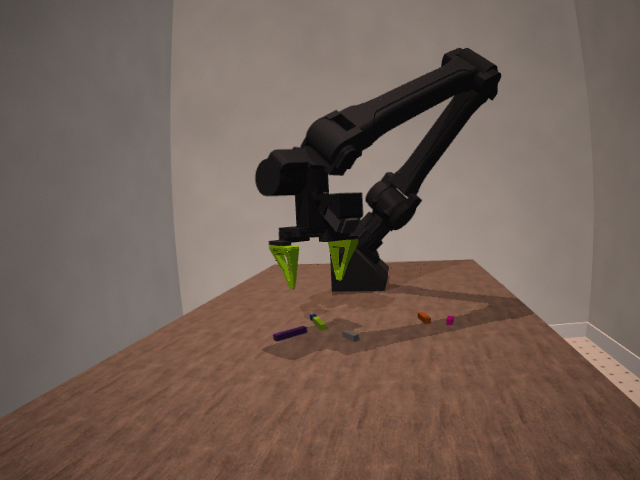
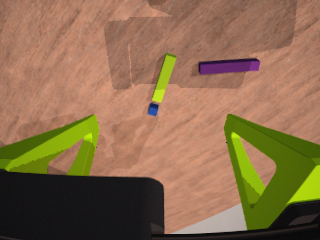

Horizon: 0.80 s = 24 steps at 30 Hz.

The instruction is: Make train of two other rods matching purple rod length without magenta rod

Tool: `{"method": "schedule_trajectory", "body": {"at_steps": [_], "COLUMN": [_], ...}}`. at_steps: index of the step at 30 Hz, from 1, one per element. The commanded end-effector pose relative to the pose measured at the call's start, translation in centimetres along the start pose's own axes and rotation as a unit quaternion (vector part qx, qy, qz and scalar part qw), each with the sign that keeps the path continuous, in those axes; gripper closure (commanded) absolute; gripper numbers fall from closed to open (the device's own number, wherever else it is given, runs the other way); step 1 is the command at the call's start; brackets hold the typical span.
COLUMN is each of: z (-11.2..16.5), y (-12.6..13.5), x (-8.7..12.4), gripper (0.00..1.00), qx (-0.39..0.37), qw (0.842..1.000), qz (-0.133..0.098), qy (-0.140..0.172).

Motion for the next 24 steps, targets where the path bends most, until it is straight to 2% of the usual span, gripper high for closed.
{"method": "schedule_trajectory", "body": {"at_steps": [1,6,12,13,24], "z": [-1.26,-1.44,-1.48,-1.48,-1.48], "y": [-1.64,-1.76,-1.80,-1.80,-1.80], "x": [0.25,0.24,0.24,0.24,0.24], "gripper": [0.00,0.00,0.00,0.76,0.76], "qx": [-0.069,-0.132,-0.151,-0.151,-0.151], "qw": [0.998,0.991,0.989,0.989,0.989], "qz": [0.005,0.004,0.004,0.004,0.004], "qy": [0.003,0.003,0.003,0.003,0.003]}}
Point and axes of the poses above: the point where the finger pads meet when closed, its own x axis back along the fingers, its own y axis across the jaws, z = x × y, the point moved 1 cm from there along x, back along the fingers, and after that the axes turned 12 degrees about x, right-handed, at the moved point
